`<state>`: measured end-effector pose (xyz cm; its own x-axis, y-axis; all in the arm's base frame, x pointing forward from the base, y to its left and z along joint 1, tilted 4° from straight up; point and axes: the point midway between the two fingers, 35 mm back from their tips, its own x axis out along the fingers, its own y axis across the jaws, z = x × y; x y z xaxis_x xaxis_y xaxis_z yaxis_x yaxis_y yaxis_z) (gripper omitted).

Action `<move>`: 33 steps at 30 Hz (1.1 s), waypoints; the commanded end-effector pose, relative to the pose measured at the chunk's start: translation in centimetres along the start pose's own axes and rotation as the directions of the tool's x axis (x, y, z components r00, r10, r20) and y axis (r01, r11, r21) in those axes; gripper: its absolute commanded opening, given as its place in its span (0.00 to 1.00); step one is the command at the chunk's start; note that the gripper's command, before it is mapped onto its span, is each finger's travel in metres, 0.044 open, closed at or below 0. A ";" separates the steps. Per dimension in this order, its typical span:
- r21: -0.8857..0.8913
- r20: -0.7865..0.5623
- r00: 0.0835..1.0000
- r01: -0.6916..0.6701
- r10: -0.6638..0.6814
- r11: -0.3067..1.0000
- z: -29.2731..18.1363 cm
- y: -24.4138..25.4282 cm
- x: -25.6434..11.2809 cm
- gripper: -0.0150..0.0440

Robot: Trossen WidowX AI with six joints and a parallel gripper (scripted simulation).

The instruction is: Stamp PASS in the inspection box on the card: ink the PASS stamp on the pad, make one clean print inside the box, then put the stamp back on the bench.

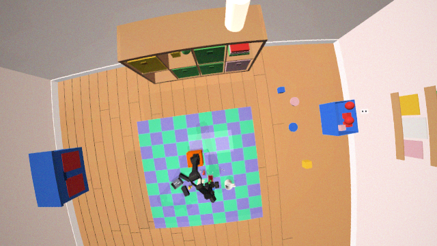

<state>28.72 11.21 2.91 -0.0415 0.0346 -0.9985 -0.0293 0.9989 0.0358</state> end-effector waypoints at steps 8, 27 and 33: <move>0.002 0.003 1.000 -0.004 0.004 1.000 0.1 0.3 0.6 0.25; 0.000 0.003 1.000 -0.005 0.005 1.000 0.2 0.3 1.9 0.25; 0.000 0.003 1.000 -0.005 0.005 1.000 0.2 0.3 2.3 0.25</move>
<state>28.85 11.51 0.89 -0.0369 0.0362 -0.9987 -0.0329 0.9988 0.0374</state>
